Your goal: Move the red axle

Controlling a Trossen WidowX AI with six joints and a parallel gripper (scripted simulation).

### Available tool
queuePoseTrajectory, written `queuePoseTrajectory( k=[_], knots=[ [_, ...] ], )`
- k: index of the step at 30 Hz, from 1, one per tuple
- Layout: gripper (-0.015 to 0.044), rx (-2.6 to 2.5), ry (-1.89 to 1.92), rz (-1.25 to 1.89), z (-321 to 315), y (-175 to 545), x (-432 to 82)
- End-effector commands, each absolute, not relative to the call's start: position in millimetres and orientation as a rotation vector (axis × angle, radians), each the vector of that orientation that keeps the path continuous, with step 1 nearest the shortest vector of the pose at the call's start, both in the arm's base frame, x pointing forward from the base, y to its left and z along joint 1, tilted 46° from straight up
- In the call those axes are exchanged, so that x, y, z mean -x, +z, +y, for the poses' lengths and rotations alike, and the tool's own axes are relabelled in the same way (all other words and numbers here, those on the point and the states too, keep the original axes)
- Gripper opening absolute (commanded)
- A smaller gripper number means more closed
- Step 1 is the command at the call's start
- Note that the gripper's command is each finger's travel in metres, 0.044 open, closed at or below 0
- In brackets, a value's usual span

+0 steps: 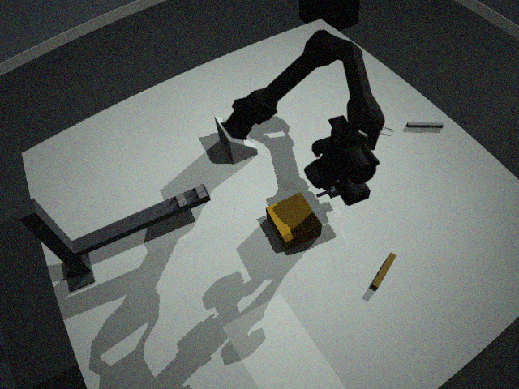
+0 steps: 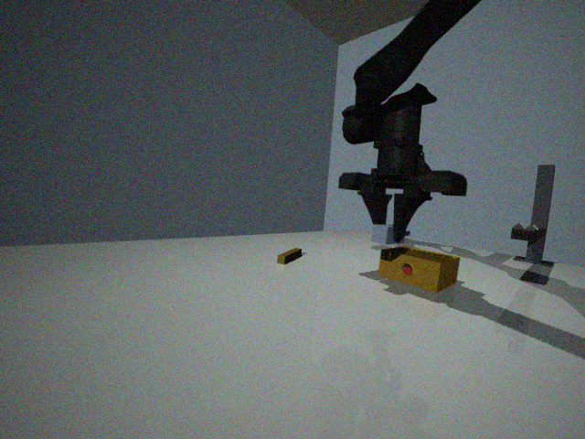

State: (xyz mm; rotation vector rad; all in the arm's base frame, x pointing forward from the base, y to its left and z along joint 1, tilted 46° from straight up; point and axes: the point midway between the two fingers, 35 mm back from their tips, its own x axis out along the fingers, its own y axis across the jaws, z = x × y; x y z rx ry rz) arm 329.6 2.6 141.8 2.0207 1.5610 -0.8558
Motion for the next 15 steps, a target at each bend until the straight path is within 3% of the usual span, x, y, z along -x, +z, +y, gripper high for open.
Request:
queuePoseTrajectory(
  k=[1, 15],
  knots=[
    [0.0, -2.023, -0.857, 1.571, 8.6, 137.5, -330.3],
    [0.0, -2.023, -0.857, 1.571, 24.3, 121.4, -334.9]
  ],
)
